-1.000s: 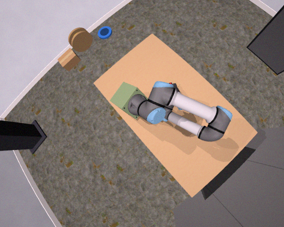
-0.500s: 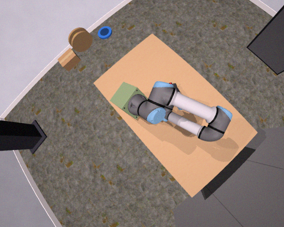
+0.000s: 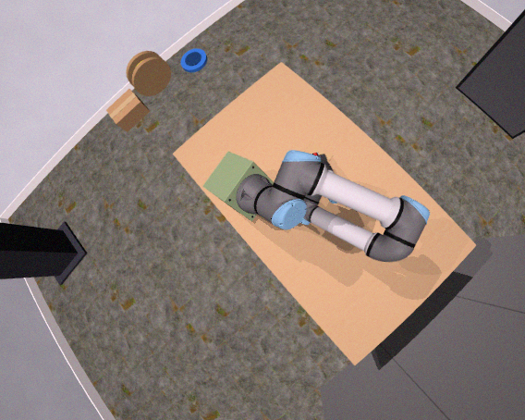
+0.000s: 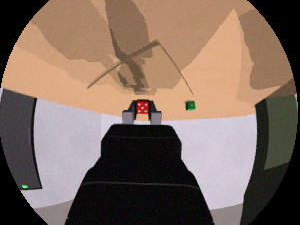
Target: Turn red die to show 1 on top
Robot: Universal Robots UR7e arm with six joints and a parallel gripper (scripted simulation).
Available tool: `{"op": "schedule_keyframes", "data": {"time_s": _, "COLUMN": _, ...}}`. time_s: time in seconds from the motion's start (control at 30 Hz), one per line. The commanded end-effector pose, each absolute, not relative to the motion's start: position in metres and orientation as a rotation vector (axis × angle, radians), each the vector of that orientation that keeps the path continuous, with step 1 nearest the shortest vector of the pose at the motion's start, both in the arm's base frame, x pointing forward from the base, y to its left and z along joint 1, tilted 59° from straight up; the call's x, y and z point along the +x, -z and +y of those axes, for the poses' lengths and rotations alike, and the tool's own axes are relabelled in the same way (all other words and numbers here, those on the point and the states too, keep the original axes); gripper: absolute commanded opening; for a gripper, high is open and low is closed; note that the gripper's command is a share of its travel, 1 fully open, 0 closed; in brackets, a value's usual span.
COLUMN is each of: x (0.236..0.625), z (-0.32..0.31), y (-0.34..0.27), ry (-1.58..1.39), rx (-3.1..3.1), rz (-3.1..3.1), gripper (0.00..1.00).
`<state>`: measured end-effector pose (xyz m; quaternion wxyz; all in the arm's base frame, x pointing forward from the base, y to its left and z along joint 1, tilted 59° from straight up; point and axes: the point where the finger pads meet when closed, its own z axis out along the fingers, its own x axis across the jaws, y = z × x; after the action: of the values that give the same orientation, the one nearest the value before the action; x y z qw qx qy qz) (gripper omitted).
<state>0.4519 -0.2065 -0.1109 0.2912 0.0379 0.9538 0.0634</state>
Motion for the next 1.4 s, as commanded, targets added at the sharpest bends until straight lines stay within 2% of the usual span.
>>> {"op": "schedule_keyframes", "data": {"time_s": 0.0, "x": 0.4521, "z": -0.2062, "y": 0.1107, "ry": -0.169, "rx": 0.100, "rz": 2.543, "gripper": 0.40}}
{"op": "schedule_keyframes", "data": {"time_s": 1.37, "x": 0.4547, "z": -0.2156, "y": 0.1165, "ry": -0.169, "rx": 0.100, "rz": 2.543, "gripper": 0.40}}
